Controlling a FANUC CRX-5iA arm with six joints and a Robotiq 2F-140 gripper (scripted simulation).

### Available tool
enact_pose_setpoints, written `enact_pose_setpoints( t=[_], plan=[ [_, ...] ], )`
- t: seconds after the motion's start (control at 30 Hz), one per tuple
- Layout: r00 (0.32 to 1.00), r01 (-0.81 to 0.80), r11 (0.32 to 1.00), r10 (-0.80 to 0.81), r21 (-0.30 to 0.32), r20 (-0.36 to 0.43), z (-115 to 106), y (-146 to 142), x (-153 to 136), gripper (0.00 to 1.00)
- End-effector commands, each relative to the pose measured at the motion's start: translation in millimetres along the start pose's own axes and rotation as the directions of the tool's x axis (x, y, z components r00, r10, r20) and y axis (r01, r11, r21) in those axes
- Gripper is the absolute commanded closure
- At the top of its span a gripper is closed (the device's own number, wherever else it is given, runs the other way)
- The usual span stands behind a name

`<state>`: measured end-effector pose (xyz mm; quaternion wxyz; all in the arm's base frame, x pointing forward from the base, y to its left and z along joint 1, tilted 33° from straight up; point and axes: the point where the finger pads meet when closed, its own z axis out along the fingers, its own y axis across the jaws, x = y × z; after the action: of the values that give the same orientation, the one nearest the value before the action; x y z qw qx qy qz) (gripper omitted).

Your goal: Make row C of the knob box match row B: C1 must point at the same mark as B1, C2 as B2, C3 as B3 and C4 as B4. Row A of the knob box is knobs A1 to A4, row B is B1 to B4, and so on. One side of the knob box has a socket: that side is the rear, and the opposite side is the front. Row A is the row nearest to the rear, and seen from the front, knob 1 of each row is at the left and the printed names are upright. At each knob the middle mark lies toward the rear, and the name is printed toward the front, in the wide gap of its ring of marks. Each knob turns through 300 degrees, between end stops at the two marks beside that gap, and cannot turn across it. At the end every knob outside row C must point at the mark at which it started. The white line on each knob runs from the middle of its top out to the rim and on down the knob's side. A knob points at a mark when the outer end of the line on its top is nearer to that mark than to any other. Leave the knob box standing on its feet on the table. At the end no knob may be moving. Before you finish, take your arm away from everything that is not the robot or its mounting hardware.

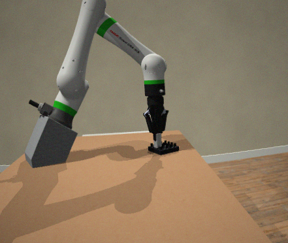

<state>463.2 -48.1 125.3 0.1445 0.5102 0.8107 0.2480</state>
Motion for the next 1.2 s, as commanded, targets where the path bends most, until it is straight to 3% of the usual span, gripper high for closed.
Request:
enact_pose_setpoints(
  t=[0.0, 0.03, 0.07, 0.87, 1.17],
  plan=[
    [1.0, 0.0, 1.0, 0.0, 0.0, 0.0, 0, 0, 0, 0.95],
    [1.0, 0.0, 1.0, 0.0, 0.0, 0.0, 0, 0, 0, 0.95],
    [1.0, 0.0, 1.0, 0.0, 0.0, 0.0, 0, 0, 0, 0.88],
    [1.0, 0.0, 1.0, 0.0, 0.0, 0.0, -1, 0, 0, 0.88],
    [1.0, 0.0, 1.0, 0.0, 0.0, 0.0, -18, 0, 0, 0.88]
  ],
)
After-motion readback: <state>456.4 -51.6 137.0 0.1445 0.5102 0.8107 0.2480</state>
